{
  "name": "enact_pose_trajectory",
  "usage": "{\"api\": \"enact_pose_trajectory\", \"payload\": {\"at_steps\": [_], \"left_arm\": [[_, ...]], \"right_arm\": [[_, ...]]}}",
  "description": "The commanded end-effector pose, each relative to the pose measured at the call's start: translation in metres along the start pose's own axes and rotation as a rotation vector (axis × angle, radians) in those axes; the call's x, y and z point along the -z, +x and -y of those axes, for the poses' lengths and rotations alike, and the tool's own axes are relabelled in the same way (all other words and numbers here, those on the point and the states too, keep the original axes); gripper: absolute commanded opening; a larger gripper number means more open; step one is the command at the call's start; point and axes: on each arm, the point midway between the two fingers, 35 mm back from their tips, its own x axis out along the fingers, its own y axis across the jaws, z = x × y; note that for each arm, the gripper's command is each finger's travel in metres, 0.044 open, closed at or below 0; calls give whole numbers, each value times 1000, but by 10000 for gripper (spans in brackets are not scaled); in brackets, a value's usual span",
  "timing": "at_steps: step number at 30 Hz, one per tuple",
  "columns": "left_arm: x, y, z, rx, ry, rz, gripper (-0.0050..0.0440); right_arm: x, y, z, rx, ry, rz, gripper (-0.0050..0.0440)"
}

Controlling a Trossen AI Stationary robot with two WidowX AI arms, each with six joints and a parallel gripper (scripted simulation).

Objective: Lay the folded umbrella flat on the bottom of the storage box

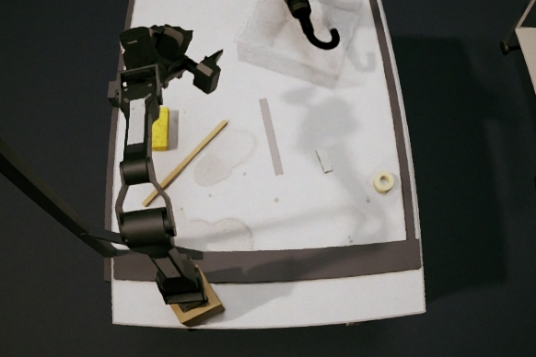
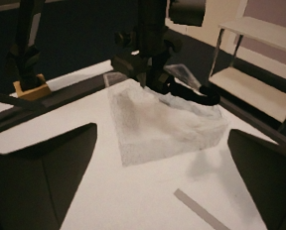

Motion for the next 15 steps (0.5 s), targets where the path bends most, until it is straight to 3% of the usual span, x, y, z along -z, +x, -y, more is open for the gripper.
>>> {"api": "enact_pose_trajectory", "payload": {"at_steps": [1, 10, 15], "left_arm": [[0, -8, 0, 19, -3, -38, -50], [1, 46, 1, 4, -3, -8, -50], [1, 47, 1, 11, -3, -23, -50]], "right_arm": [[-10, -5, -1, -8, 18, 17, 400], [-10, -5, -1, -8, 18, 17, 400], [-10, -5, -1, -8, 18, 17, 400]]}}
